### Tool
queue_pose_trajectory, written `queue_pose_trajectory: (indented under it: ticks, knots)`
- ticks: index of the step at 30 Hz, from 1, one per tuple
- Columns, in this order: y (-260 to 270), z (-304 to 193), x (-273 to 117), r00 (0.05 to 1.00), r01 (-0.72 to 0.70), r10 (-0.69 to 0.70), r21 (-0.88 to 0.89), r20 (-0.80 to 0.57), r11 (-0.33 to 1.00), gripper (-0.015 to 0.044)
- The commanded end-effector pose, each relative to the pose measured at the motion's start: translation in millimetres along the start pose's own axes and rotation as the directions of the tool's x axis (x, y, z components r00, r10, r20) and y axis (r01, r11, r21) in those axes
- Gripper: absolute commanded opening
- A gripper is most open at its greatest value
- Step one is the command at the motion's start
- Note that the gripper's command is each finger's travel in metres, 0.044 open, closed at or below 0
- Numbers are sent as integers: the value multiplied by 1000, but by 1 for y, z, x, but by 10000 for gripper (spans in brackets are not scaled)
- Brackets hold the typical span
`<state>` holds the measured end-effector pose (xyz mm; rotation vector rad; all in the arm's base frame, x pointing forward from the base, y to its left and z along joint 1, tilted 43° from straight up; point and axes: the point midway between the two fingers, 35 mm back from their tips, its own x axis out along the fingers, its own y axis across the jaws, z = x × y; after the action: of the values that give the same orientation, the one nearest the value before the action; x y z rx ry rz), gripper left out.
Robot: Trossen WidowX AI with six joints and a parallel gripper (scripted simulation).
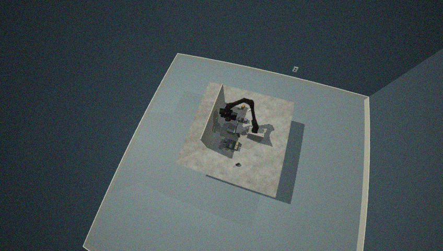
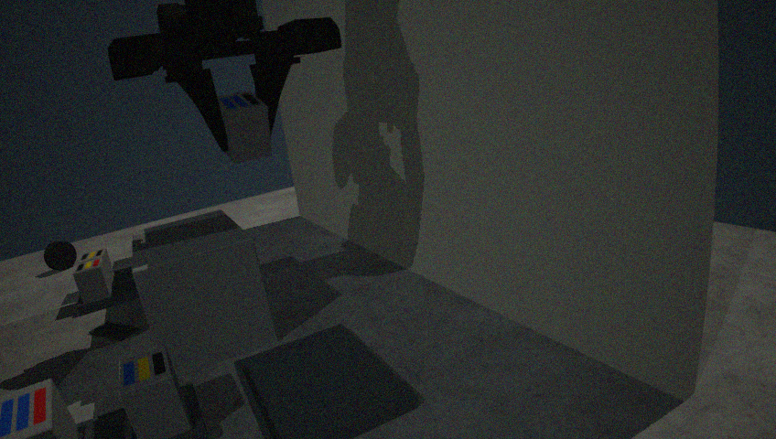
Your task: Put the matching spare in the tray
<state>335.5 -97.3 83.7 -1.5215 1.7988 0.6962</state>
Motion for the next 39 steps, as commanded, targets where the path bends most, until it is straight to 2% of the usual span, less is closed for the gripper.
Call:
queue_pose_trajectory:
  ticks: [1,12,39]
  knots:
    - [0,-38,-3,1000,10,-9,10,-19,1000,0]
    - [18,-118,-5,997,-5,6,11,-73,1000,0]
    - [15,-120,16,997,-6,7,12,-70,1000,0]
